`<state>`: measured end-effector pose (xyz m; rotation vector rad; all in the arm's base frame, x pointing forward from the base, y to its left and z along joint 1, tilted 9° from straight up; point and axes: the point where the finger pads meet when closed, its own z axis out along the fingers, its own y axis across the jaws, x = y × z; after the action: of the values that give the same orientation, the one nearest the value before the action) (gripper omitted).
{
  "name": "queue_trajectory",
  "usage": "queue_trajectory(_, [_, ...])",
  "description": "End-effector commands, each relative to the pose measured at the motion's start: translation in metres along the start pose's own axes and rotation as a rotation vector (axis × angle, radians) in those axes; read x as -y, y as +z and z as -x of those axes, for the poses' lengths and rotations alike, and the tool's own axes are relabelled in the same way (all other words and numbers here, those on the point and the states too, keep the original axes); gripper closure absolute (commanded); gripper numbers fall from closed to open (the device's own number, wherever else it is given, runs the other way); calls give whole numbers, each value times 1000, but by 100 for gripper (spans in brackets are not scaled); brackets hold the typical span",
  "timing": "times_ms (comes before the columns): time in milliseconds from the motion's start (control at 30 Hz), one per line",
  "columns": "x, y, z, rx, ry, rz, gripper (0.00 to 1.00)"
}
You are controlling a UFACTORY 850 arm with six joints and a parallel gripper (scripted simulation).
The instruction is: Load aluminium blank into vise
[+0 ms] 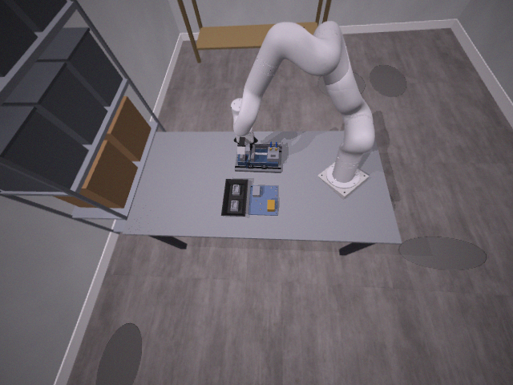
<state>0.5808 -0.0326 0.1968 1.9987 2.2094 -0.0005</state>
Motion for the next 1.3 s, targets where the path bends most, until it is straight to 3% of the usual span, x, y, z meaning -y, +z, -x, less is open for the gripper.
queue_trajectory(0, [-1,0,0,0,0,2,100])
queue_trajectory(1267, [-1,12,0,0,0,2,100])
